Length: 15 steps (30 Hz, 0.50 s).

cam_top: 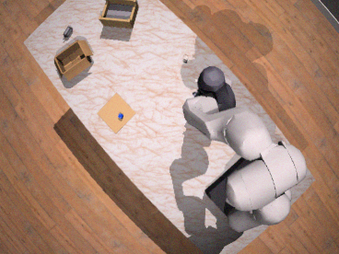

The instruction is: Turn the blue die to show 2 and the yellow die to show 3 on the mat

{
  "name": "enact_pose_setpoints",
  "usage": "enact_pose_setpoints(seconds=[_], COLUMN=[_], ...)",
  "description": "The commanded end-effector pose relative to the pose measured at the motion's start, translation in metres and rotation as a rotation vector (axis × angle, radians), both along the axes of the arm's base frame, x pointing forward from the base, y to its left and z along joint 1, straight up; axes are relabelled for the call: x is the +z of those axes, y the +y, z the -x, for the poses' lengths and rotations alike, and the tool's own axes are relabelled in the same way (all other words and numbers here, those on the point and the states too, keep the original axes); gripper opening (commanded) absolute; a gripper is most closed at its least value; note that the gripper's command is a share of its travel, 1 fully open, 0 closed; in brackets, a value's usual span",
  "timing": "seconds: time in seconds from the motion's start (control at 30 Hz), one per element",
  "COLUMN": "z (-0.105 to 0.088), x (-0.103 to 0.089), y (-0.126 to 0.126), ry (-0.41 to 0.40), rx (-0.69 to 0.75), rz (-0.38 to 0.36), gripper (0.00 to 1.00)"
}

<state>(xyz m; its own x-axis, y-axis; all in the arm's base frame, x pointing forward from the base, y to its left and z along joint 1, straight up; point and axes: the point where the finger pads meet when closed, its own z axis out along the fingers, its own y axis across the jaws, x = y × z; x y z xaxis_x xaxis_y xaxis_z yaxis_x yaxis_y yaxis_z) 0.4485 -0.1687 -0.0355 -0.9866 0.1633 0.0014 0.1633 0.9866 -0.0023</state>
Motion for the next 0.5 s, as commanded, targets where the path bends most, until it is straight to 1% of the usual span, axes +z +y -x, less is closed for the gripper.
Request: enact_pose_setpoints(seconds=[0.0,0.47], z=[-0.0019,-0.0030], x=[0.0000,0.0000], y=[-0.0007,-0.0011], ry=[-0.004,-0.004], rx=[0.001,0.001], rz=[0.000,0.000], gripper=[0.29,0.29])
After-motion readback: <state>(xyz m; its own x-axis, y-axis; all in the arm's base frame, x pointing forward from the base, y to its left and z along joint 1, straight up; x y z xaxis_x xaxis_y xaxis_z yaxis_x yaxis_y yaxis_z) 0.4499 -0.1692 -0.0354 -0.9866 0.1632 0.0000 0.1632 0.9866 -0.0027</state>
